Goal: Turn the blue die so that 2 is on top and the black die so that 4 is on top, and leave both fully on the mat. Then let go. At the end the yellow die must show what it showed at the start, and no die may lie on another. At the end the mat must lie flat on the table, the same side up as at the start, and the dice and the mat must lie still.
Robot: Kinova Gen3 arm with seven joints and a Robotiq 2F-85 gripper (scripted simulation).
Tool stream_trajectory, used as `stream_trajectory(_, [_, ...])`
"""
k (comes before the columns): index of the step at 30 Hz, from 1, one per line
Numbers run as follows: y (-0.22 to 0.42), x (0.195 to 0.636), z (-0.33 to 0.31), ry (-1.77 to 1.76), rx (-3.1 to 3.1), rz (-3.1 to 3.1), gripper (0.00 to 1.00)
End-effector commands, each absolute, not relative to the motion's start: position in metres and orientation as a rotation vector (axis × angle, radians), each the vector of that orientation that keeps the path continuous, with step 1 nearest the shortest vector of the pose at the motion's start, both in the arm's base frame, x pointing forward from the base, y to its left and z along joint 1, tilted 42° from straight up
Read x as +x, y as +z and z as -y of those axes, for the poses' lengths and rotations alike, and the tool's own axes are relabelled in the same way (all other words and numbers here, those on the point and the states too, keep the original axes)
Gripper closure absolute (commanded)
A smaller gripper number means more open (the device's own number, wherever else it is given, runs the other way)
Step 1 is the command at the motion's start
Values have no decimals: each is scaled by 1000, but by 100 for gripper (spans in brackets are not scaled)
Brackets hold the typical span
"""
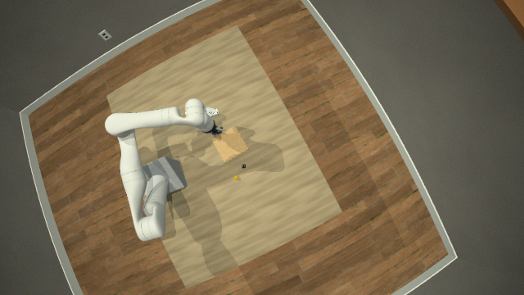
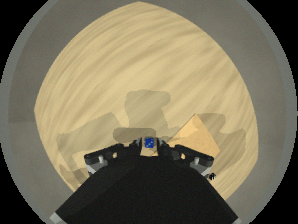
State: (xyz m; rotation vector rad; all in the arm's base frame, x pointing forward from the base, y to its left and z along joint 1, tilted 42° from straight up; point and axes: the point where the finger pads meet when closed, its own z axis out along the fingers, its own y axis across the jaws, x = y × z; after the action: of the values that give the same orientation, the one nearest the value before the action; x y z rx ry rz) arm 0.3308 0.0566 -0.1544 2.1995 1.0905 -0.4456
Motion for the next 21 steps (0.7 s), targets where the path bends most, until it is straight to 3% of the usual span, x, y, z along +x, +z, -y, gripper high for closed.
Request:
stream_trajectory(1, [-156,331,-54,-446,2198,-1090,69])
stream_trajectory(21, [-161,331,-50,-446,2198,-1090,69])
